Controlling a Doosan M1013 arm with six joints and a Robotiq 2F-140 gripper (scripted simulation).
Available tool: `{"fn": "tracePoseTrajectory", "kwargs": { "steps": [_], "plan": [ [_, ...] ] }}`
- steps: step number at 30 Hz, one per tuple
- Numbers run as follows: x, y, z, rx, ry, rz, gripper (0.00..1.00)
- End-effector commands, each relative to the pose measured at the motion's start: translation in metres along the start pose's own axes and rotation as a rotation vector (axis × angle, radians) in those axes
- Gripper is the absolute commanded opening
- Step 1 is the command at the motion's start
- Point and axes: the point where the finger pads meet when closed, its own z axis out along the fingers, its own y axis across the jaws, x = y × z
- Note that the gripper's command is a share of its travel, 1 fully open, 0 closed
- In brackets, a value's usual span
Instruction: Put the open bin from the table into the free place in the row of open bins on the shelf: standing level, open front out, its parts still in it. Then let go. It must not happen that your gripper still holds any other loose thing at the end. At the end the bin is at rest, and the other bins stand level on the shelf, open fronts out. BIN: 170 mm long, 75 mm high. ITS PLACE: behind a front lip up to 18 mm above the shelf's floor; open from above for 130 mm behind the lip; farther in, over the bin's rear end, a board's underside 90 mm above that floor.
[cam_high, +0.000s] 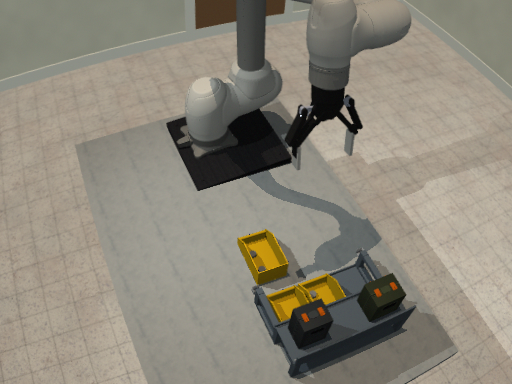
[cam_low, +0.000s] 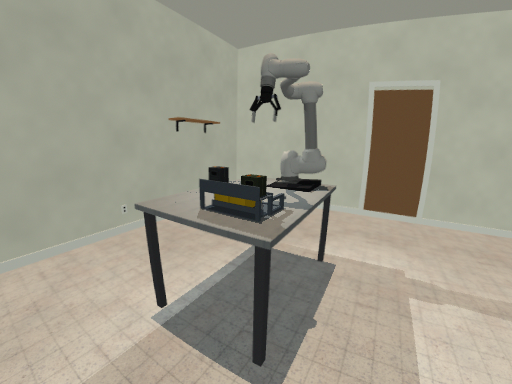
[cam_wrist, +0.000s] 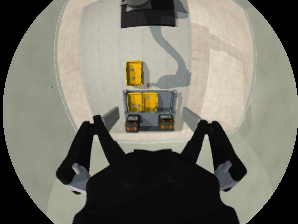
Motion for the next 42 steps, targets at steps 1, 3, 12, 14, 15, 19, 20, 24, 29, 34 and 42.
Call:
{"fn": "tracePoseTrajectory", "kwargs": {
  "steps": [1,3,12,14,15,19,20,24,29,34,42],
  "plan": [
    [0.000,0.000,0.000,0.000,0.000,0.000,1.00],
    [0.000,0.000,0.000,0.000,0.000,0.000,1.00],
    [0.000,0.000,0.000,0.000,0.000,0.000,1.00],
    [0.000,0.000,0.000,0.000,0.000,0.000,1.00],
    [0.000,0.000,0.000,0.000,0.000,0.000,1.00],
    [0.000,0.000,0.000,0.000,0.000,0.000,1.00],
    [0.000,0.000,0.000,0.000,0.000,0.000,1.00],
    [0.000,0.000,0.000,0.000,0.000,0.000,1.00],
    [0.000,-0.002,0.005,0.001,0.003,0.000,1.00],
    [0.003,-0.020,0.041,0.006,0.023,-0.003,1.00],
    [0.021,-0.067,0.130,0.012,0.074,-0.006,1.00]
  ]
}}
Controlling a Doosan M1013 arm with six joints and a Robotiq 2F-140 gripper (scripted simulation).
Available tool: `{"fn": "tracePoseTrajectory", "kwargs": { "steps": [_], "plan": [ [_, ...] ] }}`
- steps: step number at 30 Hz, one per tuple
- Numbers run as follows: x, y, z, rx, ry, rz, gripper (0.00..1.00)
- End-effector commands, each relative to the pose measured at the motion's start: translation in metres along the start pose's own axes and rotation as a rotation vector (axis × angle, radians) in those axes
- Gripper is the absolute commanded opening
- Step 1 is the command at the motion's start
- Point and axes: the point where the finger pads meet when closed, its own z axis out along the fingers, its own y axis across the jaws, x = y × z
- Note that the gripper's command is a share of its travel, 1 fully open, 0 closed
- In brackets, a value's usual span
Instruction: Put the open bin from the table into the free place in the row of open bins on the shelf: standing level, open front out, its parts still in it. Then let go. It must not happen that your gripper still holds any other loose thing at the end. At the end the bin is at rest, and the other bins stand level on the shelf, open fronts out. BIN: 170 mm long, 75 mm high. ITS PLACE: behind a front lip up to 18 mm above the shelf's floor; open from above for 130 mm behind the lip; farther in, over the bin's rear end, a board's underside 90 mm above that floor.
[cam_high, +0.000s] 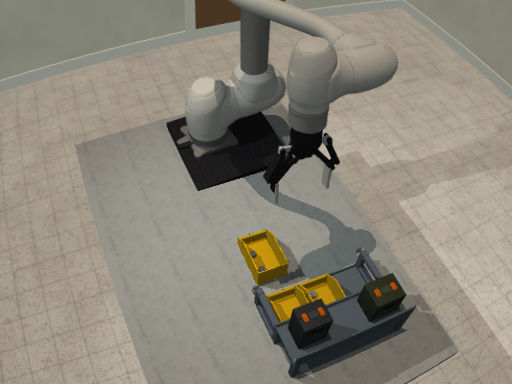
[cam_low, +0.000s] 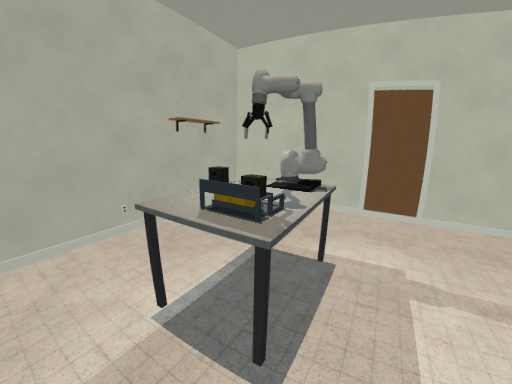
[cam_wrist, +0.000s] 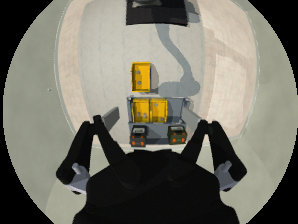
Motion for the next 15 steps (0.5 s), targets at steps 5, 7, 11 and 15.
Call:
{"fn": "tracePoseTrajectory", "kwargs": {
  "steps": [5,7,11,15],
  "plan": [
    [0.033,-0.060,0.114,-0.001,0.065,-0.002,1.00],
    [0.047,-0.074,0.141,-0.004,0.082,0.000,1.00],
    [0.065,-0.090,0.172,-0.008,0.101,0.001,1.00],
    [0.077,-0.100,0.190,-0.011,0.113,0.003,1.00]
  ]
}}
